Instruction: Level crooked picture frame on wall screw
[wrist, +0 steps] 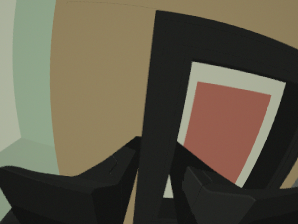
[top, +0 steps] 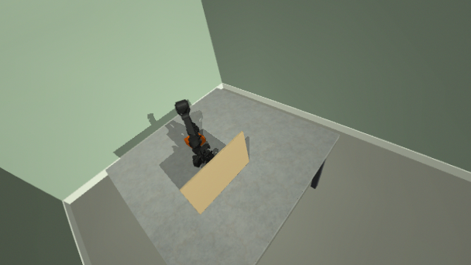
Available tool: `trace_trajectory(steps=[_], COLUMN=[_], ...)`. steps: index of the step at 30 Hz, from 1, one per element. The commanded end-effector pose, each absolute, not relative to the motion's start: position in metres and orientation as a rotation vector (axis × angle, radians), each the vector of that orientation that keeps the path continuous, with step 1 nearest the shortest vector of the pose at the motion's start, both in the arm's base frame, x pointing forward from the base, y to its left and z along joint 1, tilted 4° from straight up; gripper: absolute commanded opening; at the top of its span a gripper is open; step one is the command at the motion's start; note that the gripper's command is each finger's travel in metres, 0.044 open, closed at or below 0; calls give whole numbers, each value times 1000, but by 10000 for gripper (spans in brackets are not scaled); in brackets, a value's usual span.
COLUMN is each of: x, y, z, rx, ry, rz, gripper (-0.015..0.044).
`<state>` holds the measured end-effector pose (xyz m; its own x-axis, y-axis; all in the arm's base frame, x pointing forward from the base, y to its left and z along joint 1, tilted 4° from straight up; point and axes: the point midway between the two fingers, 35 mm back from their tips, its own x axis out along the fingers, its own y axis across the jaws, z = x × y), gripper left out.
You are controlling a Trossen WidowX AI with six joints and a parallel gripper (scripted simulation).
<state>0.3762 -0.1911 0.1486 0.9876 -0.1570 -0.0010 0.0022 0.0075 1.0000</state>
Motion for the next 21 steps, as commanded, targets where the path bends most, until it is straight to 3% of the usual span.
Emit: trace_trajectory(steps=[1,11,21], x=[376,376,376], y=[-191,-192,-191], z=[149,150,149], rx=[1585,1637,1617], ry=[-123,-126,-127], rz=[-123,-121,-123], gripper=[0,0,260])
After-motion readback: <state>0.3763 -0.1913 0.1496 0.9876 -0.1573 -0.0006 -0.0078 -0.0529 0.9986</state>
